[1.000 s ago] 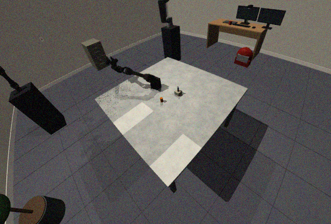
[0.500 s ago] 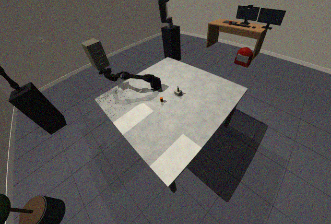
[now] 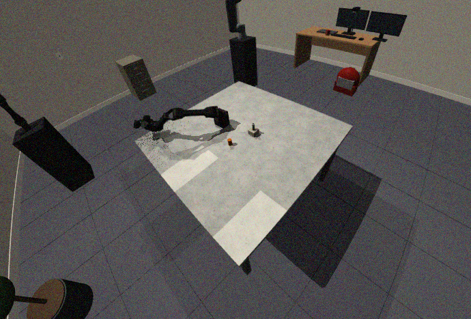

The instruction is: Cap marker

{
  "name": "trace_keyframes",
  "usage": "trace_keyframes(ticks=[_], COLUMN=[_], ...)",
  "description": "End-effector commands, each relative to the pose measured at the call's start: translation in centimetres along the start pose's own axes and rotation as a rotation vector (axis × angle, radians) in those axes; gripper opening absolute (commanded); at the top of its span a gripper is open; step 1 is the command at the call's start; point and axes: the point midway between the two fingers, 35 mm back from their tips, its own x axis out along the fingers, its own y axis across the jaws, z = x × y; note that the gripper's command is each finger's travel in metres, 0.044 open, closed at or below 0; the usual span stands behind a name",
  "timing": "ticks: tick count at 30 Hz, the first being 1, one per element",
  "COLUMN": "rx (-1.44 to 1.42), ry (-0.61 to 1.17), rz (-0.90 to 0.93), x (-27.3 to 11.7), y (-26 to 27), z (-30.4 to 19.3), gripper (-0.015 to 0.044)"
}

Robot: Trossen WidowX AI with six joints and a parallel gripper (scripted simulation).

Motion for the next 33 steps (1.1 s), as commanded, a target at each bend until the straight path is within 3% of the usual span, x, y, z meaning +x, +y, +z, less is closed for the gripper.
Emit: trace_keyframes(ticks=[1,16,33], rx=[-0.016,-0.108,-0.278], ry=[0.093,0.524,1.094], rz=[-0.004,0.012,0.161], x=[-2.9,-19.7,-44.4], y=[2.5,12.6,20.0], z=[-2.8,-11.4,-12.8], gripper=[0.0253,0.0253,0.0253])
